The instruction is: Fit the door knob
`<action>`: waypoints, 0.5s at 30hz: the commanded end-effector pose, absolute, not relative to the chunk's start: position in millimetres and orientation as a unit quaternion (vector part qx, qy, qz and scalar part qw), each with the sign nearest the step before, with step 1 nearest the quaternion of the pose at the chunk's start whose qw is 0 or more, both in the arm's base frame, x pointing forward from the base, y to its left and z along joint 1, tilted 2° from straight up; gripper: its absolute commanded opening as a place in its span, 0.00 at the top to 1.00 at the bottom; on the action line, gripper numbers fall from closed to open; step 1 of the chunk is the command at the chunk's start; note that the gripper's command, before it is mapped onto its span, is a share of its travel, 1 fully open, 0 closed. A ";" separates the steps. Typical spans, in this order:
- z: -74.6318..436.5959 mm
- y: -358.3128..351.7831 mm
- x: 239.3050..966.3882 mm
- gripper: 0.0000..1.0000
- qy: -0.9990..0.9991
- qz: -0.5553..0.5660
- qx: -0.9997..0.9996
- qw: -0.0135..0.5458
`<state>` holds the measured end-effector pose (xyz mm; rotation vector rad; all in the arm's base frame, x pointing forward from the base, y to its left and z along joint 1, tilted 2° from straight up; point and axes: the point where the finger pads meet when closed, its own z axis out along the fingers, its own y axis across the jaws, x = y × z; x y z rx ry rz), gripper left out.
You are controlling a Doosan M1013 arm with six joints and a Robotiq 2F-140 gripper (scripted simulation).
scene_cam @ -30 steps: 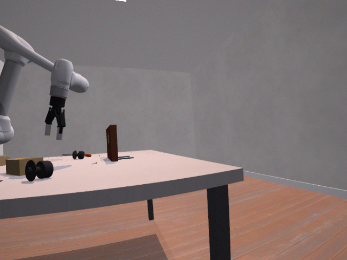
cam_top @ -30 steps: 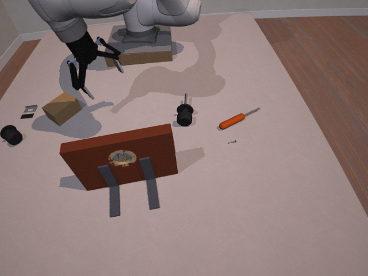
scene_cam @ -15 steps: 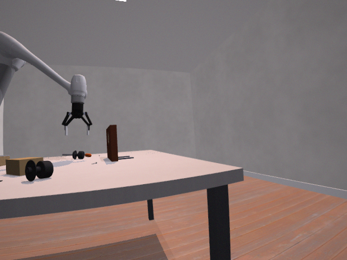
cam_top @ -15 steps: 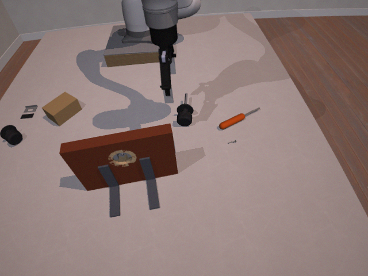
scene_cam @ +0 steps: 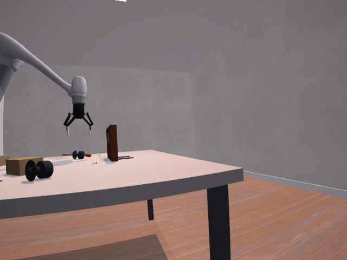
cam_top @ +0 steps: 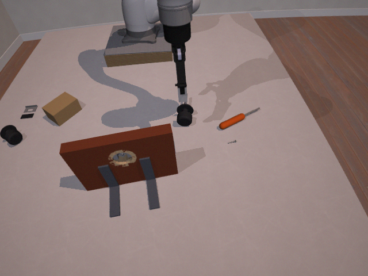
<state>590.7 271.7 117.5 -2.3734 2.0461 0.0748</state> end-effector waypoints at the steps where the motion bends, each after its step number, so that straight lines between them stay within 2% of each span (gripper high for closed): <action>1: 118.4 273.9 596.4 0.43 0.650 0.019 -0.759 0.008; 15: 108.1 271.6 596.3 0.43 0.752 0.037 -0.658 0.005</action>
